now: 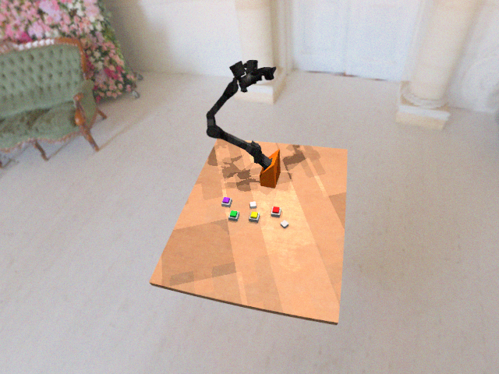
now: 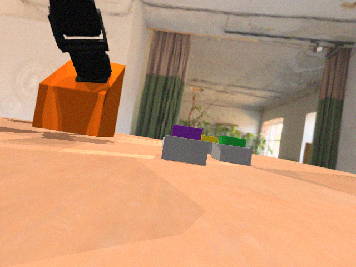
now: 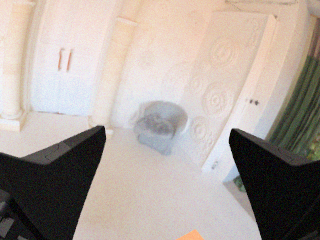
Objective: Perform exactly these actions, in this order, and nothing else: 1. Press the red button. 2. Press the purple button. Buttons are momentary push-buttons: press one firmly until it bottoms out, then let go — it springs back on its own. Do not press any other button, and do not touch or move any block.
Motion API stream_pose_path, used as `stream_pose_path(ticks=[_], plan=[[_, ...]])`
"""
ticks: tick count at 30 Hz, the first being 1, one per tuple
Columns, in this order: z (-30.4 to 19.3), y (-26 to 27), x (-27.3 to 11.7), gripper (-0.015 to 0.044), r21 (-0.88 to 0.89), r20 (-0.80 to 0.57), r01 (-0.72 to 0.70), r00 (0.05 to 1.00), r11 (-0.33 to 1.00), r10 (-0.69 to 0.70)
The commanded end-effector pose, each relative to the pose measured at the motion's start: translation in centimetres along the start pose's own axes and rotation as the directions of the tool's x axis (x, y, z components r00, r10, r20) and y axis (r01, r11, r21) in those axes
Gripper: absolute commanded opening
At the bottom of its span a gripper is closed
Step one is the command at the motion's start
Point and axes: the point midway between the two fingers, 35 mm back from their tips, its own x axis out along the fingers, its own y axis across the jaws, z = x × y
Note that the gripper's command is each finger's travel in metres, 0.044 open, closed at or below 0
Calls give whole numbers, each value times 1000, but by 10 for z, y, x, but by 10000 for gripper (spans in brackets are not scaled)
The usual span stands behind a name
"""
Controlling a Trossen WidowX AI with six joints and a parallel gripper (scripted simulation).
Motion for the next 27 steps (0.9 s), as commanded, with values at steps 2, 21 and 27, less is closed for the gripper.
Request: stream_pose_path(ticks=[2,21,27], plan=[[-26,-89,-1,400,207,-80,248,968,946,-236],[-176,-304,-118,400,571,-545,799,539,187,-642],[-244,-334,-177,400,534,-720,833,360,-144,-593]])
